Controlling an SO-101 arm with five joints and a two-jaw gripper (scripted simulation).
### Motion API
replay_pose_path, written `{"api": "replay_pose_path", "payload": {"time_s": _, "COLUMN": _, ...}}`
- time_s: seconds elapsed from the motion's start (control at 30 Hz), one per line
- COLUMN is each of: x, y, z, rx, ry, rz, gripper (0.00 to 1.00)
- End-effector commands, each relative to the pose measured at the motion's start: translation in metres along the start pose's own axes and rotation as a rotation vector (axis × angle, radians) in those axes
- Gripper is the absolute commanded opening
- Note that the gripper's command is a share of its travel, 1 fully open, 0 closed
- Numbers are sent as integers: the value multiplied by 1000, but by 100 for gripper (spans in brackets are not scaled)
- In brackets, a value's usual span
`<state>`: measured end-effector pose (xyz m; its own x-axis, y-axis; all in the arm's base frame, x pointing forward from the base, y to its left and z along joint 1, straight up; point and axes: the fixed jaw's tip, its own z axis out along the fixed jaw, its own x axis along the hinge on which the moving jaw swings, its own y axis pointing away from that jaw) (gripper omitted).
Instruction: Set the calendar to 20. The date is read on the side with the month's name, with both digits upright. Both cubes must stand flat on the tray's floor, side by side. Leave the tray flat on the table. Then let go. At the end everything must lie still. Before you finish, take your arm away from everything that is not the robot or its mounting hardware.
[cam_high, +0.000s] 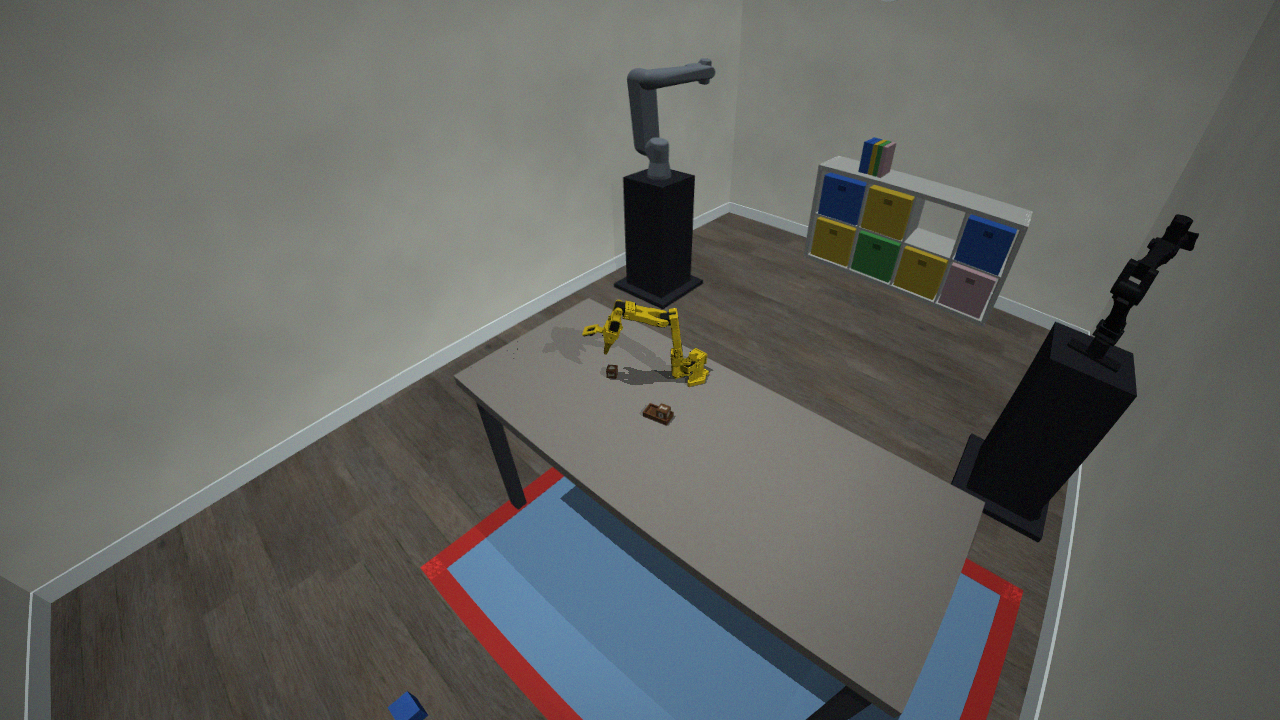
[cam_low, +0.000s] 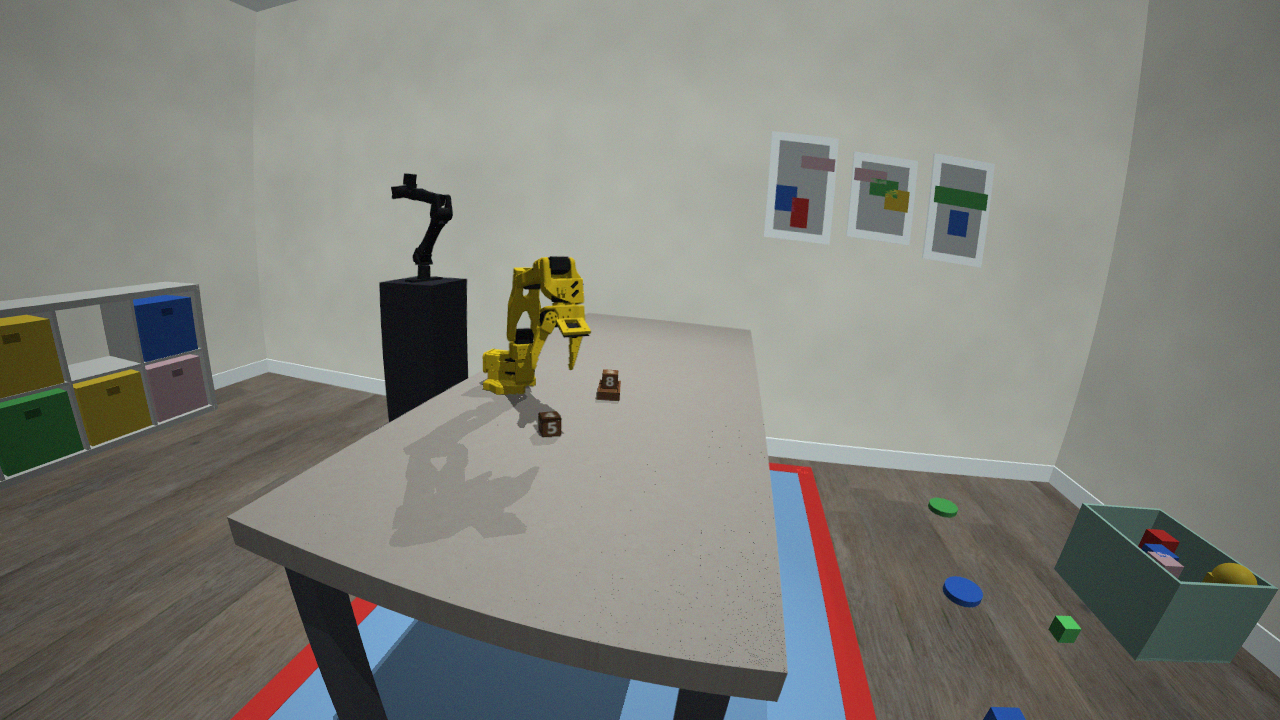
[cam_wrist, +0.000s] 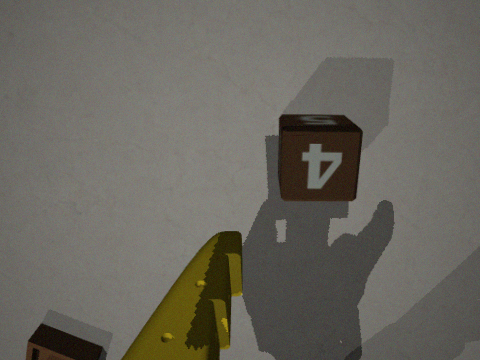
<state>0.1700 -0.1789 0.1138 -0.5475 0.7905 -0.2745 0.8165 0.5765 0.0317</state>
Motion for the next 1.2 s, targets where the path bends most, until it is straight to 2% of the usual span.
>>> {"api": "replay_pose_path", "payload": {"time_s": 0.0, "x": -2, "y": 3, "z": 2, "rx": -3, "ry": 6, "rz": -4, "gripper": 35}}
{"api": "replay_pose_path", "payload": {"time_s": 0.2, "x": 12, "y": 1, "z": 36, "rx": 18, "ry": 173, "rz": -4, "gripper": 35}}
{"api": "replay_pose_path", "payload": {"time_s": 0.37, "x": 20, "y": 1, "z": 50, "rx": 27, "ry": 245, "rz": -4, "gripper": 35}}
{"api": "replay_pose_path", "payload": {"time_s": 0.57, "x": 21, "y": 0, "z": 52, "rx": 28, "ry": 254, "rz": -4, "gripper": 35}}
{"api": "replay_pose_path", "payload": {"time_s": 0.6, "x": 17, "y": 1, "z": 45, "rx": 27, "ry": 233, "rz": 10, "gripper": 35}}
{"api": "replay_pose_path", "payload": {"time_s": 1.17, "x": 17, "y": 1, "z": 45, "rx": 27, "ry": 233, "rz": 10, "gripper": 35}}
